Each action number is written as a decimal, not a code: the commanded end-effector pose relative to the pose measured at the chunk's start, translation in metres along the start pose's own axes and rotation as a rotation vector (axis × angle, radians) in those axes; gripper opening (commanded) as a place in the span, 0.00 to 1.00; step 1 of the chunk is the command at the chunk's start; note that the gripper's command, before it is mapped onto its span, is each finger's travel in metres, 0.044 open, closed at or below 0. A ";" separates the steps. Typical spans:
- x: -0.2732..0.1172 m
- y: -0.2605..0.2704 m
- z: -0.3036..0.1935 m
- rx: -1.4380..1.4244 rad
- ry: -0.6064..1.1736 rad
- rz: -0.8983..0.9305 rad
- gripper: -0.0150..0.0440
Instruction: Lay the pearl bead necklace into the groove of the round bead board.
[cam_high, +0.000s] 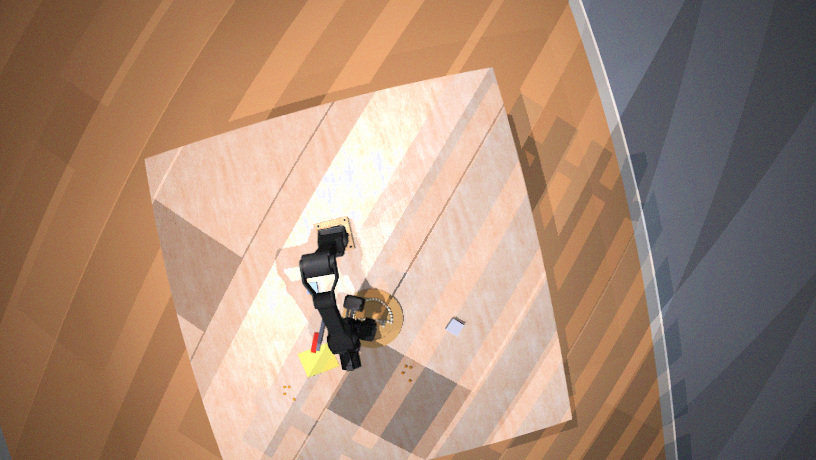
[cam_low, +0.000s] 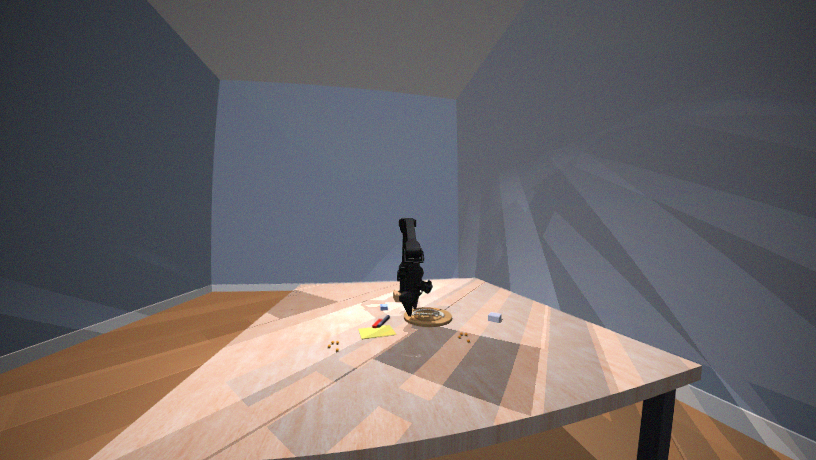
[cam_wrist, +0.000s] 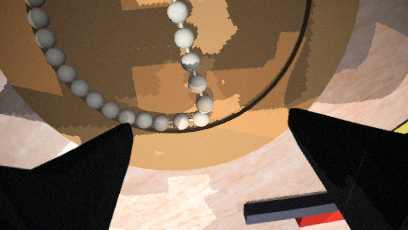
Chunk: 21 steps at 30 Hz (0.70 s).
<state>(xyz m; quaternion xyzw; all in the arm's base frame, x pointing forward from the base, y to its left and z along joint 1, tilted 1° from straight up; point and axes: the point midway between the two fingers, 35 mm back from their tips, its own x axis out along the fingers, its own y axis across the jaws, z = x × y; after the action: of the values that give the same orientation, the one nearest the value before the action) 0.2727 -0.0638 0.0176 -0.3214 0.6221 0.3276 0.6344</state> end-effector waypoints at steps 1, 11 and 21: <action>0.000 0.000 0.000 -0.003 0.003 0.001 1.00; 0.000 0.000 0.000 -0.003 0.003 0.001 1.00; -0.004 0.000 0.001 -0.007 0.003 0.001 0.91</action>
<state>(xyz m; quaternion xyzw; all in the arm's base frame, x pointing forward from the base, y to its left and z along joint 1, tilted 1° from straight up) 0.2725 -0.0634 0.0185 -0.3212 0.6225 0.3284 0.6336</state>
